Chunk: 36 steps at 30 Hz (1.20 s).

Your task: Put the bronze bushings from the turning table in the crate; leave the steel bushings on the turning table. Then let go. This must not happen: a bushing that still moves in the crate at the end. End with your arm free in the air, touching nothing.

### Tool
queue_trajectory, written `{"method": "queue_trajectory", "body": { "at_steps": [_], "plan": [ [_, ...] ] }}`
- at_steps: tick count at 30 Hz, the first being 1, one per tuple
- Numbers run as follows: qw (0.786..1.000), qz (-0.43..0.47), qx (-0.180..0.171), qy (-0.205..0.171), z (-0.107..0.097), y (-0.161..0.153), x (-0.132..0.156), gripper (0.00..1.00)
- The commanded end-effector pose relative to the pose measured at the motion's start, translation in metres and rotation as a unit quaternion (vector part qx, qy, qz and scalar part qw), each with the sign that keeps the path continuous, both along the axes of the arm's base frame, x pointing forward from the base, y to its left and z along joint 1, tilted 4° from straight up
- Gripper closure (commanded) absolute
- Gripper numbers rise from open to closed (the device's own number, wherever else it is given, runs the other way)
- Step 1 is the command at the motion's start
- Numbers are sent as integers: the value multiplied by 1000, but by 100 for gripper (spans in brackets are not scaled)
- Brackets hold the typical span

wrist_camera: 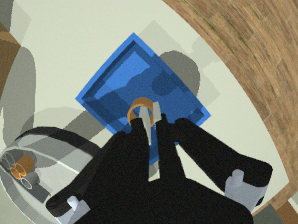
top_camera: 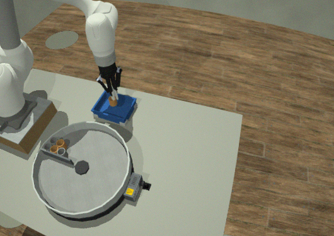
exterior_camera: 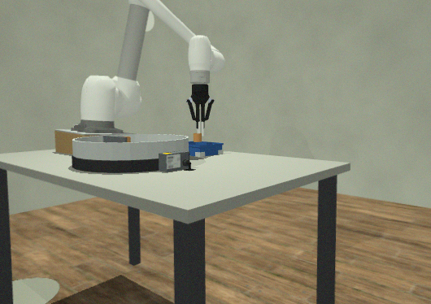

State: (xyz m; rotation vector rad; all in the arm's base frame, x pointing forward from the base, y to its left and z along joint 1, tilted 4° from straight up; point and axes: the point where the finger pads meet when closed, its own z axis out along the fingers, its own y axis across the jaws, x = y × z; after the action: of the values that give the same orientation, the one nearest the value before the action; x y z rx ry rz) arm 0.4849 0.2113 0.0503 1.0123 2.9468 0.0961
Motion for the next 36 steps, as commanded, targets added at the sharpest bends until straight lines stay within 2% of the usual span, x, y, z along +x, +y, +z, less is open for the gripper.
{"method": "queue_trajectory", "body": {
  "at_steps": [1, 36],
  "plan": [
    [1000, -1, 0, 0, -2, 1, -1, 100],
    [1000, -1, 0, 0, -5, 2, -2, 100]
  ]
}}
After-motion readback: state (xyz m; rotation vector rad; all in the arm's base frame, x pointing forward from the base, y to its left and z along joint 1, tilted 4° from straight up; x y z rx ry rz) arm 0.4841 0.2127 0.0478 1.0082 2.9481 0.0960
